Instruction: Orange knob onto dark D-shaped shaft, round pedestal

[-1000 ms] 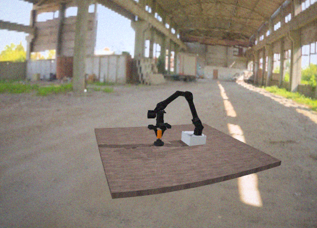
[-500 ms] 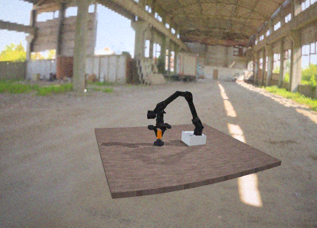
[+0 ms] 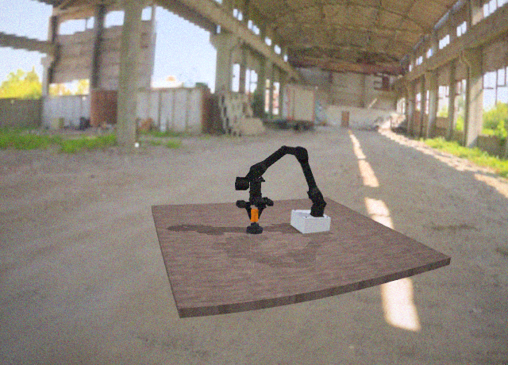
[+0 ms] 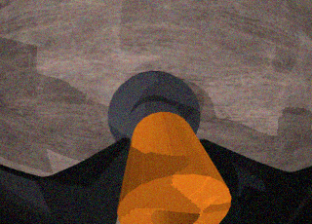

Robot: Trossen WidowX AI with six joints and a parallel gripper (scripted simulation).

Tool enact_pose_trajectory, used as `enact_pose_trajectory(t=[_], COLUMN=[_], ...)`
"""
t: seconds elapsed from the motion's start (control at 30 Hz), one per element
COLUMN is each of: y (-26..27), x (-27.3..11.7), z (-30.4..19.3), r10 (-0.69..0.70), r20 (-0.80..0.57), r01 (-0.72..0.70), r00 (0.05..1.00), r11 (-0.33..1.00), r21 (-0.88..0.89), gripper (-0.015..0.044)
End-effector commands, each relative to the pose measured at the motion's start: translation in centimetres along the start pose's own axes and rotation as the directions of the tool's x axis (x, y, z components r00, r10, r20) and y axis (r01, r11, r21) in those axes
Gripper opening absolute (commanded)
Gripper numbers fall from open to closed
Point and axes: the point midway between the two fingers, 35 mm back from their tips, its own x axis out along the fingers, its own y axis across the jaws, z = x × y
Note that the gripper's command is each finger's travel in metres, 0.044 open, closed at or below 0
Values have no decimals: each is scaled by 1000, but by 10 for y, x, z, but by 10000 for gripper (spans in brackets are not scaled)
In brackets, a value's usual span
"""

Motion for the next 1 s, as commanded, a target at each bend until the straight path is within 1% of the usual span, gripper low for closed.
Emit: enact_pose_trajectory(t=[0.0, 0.73, 0.8, 0.97], y=[-1, 7, 7, 6], x=[1, -3, -4, -3], z=[0, 1, 1, 1], r10=[-3, -2, -2, -2], r20=[-3, -3, -3, -3], r01=[3, 2, 2, 2], r00=[1000, 1000, 1000, 1000], r11=[1000, 1000, 1000, 980], r21=[-3, -3, -31, -201], gripper=[0, 0, 0, 0])
